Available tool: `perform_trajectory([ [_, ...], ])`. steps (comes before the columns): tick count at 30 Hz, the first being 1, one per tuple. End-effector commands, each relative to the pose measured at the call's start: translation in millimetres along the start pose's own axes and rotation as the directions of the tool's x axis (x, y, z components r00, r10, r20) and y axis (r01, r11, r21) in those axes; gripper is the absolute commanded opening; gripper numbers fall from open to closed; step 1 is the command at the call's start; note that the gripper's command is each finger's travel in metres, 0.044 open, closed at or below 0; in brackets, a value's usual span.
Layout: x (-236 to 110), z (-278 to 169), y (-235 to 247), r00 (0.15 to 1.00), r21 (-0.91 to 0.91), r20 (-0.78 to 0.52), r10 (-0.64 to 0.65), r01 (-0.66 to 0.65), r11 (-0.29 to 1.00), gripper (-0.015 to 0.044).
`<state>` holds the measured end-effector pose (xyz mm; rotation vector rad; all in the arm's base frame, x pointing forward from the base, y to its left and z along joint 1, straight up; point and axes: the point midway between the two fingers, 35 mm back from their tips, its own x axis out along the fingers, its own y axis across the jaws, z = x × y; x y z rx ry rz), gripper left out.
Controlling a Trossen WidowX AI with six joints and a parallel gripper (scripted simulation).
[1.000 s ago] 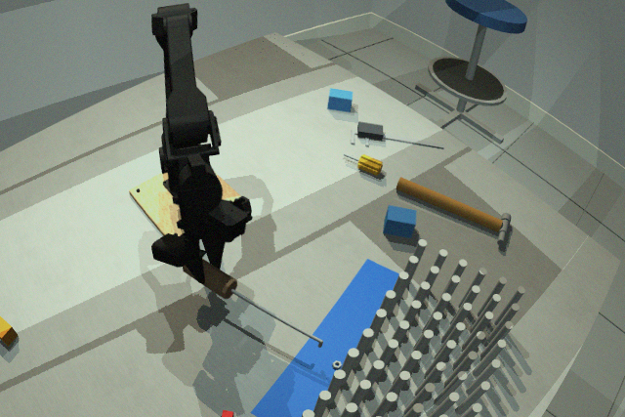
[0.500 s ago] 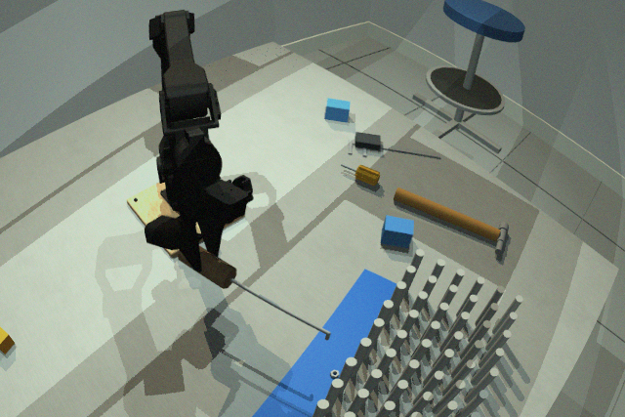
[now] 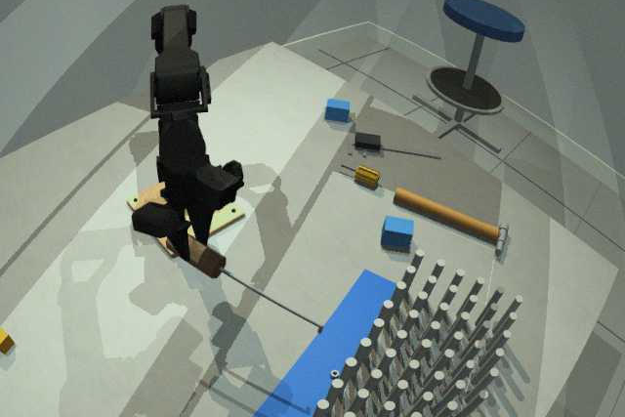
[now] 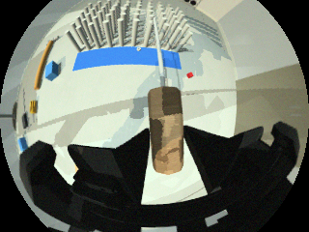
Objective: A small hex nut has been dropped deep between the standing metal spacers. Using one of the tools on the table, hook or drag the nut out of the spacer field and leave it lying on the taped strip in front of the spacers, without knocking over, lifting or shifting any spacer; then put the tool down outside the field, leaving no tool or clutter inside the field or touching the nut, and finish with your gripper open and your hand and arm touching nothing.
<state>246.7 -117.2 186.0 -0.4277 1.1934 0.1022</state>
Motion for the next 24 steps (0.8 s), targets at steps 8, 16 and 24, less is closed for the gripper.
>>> perform_trajectory([
  [8,-6,-17,-45,1.0,-0.034,-0.018,0.022,-0.023,0.999,0.0],
  [16,-10,-37,-77,0.999,-0.056,-0.027,0.04,-0.042,0.998,0.0],
  [24,-15,-64,-108,0.998,-0.075,-0.026,0.055,-0.057,0.996,0.0],
])
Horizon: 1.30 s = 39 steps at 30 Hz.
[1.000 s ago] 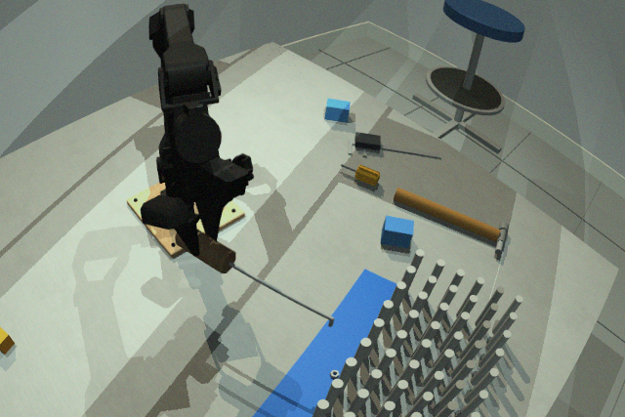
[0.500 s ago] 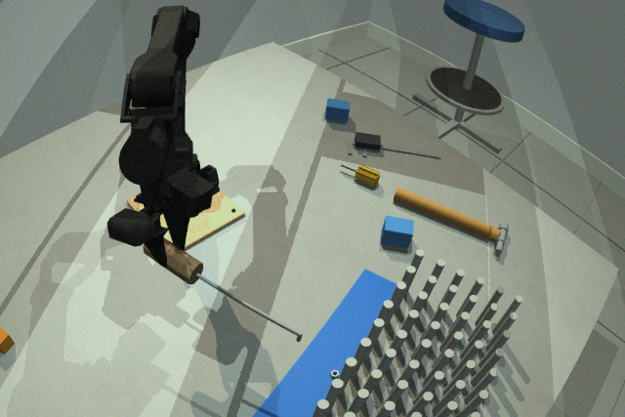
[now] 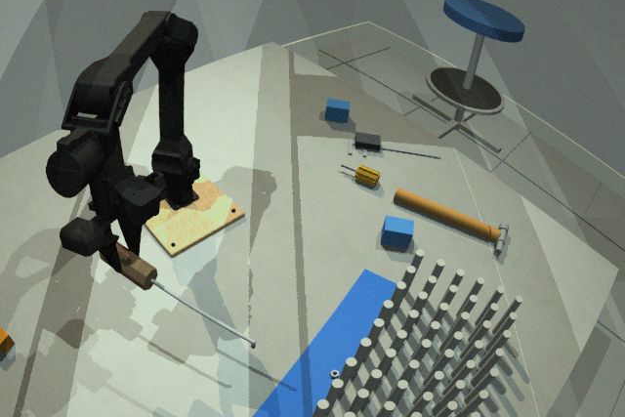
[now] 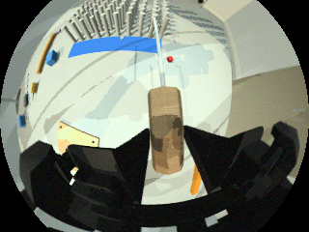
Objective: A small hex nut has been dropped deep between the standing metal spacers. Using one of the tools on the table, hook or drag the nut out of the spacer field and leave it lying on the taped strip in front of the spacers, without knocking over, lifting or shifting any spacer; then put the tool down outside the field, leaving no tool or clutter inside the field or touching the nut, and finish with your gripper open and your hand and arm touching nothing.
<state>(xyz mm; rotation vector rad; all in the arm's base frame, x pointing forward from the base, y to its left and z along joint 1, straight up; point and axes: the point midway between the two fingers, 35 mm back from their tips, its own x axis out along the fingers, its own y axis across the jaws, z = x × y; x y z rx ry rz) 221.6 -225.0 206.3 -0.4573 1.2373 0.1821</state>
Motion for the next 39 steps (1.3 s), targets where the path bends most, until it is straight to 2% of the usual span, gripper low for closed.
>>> perform_trajectory([
  [1,-4,-12,-14,1.0,-0.011,0.01,0.003,-0.003,1.0,0.0],
  [21,-22,-108,-66,0.999,-0.052,0.049,0.004,-0.002,0.999,0.0],
  [36,-41,-195,-82,0.995,-0.076,0.089,-0.037,0.044,0.996,0.0],
  [39,-41,-199,-83,0.995,-0.077,0.091,-0.04,0.047,0.996,0.0],
])
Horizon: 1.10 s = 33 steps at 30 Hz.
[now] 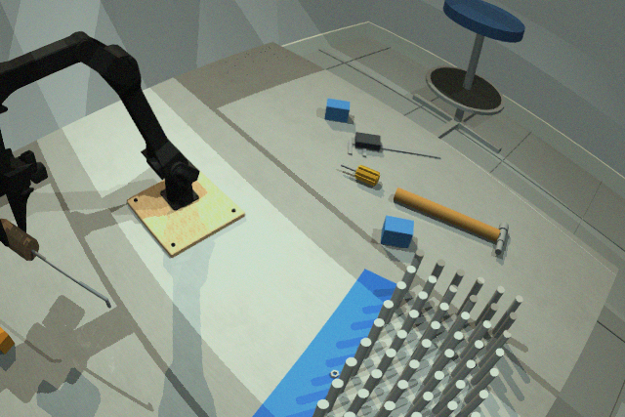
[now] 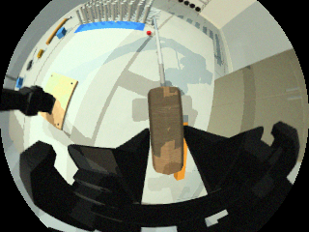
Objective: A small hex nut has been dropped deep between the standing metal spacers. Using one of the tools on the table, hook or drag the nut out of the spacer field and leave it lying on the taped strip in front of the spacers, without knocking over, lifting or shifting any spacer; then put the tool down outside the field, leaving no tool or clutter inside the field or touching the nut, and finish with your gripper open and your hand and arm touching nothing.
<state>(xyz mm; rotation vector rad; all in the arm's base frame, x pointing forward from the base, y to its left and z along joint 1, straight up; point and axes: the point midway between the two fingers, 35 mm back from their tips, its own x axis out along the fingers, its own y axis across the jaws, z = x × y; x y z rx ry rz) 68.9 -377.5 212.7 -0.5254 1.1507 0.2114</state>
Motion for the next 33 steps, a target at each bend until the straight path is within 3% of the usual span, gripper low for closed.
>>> perform_trajectory([
  [1,-2,-3,-2,1.0,-0.012,0.013,-0.01,0.01,1.0,0.0],
  [33,18,-12,-1,1.0,-0.012,0.013,-0.01,0.01,1.0,0.0],
])
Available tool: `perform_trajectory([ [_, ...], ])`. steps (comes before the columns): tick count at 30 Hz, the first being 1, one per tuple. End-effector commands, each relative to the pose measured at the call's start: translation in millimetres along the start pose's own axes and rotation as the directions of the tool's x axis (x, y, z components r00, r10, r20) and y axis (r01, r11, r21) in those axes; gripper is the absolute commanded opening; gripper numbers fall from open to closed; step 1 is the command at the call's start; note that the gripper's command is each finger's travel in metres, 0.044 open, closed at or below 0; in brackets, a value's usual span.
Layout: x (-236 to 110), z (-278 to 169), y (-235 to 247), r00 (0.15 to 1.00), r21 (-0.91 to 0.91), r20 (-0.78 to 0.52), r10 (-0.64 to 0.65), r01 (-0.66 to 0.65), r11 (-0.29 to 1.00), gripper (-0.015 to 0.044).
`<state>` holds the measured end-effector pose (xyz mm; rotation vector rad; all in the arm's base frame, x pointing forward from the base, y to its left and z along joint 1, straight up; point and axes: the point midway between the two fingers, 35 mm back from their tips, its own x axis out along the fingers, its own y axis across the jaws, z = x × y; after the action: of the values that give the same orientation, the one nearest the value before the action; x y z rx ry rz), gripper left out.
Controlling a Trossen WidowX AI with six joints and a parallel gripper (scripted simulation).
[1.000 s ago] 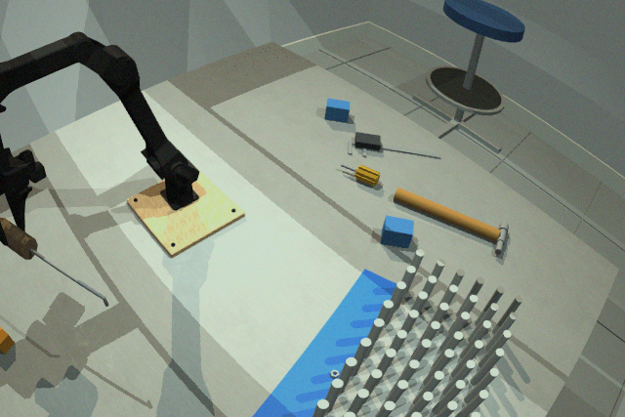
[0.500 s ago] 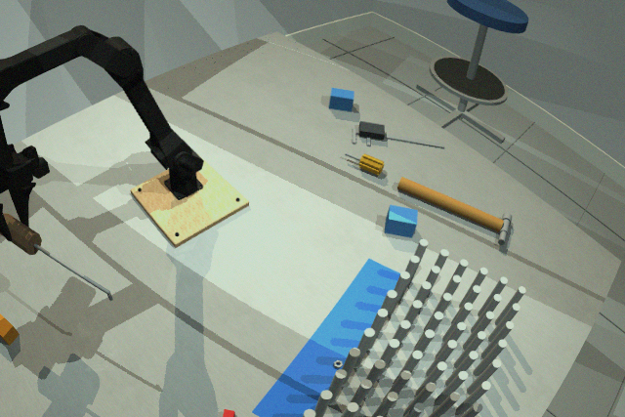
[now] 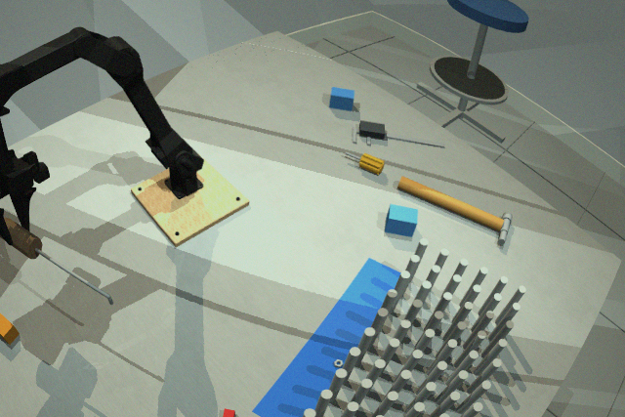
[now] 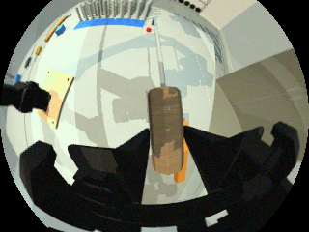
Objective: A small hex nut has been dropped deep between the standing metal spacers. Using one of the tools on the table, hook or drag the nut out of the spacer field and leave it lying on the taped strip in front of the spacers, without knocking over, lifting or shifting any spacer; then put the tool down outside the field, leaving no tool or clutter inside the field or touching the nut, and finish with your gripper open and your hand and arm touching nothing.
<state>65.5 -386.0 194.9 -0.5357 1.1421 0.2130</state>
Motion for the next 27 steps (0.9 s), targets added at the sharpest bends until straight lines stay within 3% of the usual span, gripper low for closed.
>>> perform_trajectory([
  [1,3,0,-1,1.0,-0.003,0.007,-0.004,0.004,1.0,0.0],
  [27,20,-8,1,1.0,-0.003,0.006,-0.004,0.004,1.0,0.0],
])
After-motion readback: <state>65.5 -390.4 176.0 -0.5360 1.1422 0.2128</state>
